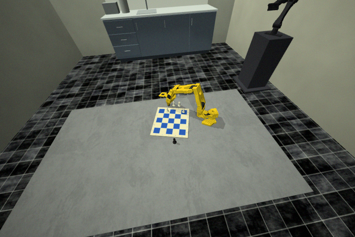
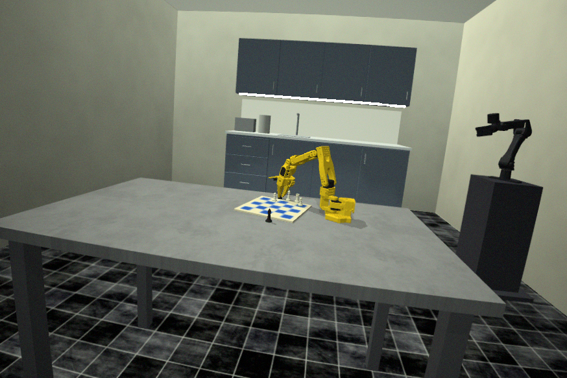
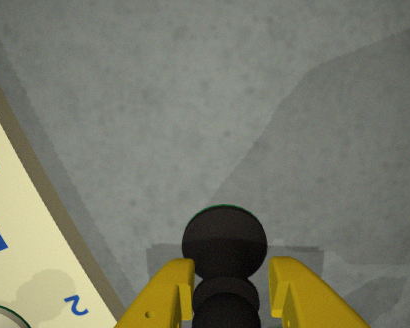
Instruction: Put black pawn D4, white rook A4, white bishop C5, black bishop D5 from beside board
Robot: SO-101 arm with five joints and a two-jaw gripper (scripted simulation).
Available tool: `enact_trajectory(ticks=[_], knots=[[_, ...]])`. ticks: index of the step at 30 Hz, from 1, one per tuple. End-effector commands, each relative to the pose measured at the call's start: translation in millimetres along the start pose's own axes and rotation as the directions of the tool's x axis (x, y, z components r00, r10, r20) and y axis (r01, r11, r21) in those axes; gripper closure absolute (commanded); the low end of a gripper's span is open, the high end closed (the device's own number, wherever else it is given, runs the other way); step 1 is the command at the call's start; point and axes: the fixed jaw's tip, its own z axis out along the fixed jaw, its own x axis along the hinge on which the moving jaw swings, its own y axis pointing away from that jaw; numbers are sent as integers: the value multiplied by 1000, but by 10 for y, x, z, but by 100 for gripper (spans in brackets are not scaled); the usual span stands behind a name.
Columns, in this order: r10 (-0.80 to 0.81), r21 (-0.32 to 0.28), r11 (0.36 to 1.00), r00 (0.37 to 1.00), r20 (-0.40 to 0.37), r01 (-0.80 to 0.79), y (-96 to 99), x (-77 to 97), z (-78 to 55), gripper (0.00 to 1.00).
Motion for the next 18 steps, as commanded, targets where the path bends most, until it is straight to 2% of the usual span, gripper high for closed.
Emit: enact_trajectory(ticks=[1, 18], knots=[[11, 1, 1000, 1000, -6, -11, -20, 6, 0, 91], [11, 1, 1000, 1000, -6, -11, -19, -33, -19, 91]])
